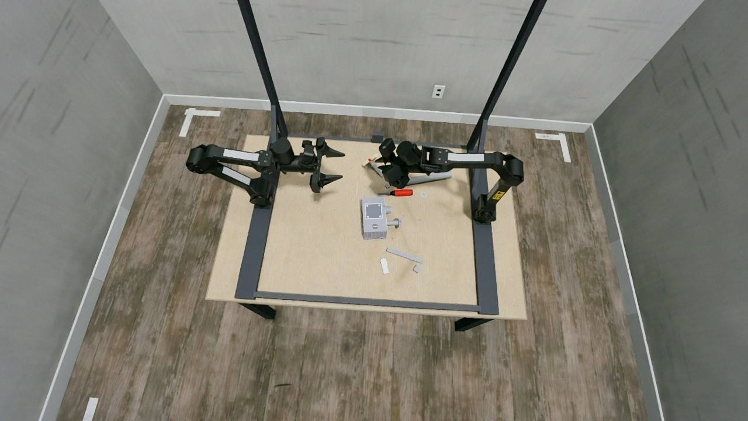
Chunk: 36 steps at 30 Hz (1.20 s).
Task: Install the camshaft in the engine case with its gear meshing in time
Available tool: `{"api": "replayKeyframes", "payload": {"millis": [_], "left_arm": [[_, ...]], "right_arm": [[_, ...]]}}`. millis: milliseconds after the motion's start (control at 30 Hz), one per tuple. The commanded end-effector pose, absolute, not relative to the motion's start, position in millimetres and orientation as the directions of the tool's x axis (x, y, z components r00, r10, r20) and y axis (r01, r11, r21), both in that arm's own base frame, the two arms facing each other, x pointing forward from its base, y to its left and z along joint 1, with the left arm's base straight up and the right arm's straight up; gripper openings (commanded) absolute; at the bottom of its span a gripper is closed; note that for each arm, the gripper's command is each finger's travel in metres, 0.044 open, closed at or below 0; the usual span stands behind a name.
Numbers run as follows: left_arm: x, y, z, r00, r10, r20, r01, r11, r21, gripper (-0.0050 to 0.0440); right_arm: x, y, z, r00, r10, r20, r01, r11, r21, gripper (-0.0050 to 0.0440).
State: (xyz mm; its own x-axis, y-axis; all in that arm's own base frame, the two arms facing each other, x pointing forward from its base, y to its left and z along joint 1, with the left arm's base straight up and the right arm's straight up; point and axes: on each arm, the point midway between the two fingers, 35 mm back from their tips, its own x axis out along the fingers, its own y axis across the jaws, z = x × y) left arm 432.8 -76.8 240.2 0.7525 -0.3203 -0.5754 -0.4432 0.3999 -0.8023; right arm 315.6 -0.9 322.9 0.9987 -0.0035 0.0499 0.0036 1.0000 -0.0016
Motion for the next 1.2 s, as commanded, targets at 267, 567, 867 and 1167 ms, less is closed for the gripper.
{"api": "replayKeyframes", "payload": {"millis": [267,567,867,1167], "left_arm": [[441.2,-88.5,231.2,0.736,-0.295,-0.610,-0.486,0.398,-0.778,0.0125],[455.4,-125.5,195.8,0.683,-0.144,-0.716,-0.620,0.403,-0.673,0.0125],[453.4,-190.8,144.8,0.631,0.146,-0.762,-0.733,0.434,-0.524,0.0125],[447.8,-214.5,126.7,0.631,0.246,-0.736,-0.745,0.457,-0.487,0.0125]], "right_arm": [[314.3,2.7,338.7,0.996,0.011,0.087,-0.011,1.000,0.006,0.0400],[313.9,2.3,339.2,0.996,0.009,0.089,-0.010,1.000,0.005,0.0400],[313.9,2.3,339.2,0.996,0.009,0.089,-0.010,1.000,0.005,0.0400],[313.9,2.3,339.2,0.996,0.009,0.089,-0.010,1.000,0.005,0.0400]]}}
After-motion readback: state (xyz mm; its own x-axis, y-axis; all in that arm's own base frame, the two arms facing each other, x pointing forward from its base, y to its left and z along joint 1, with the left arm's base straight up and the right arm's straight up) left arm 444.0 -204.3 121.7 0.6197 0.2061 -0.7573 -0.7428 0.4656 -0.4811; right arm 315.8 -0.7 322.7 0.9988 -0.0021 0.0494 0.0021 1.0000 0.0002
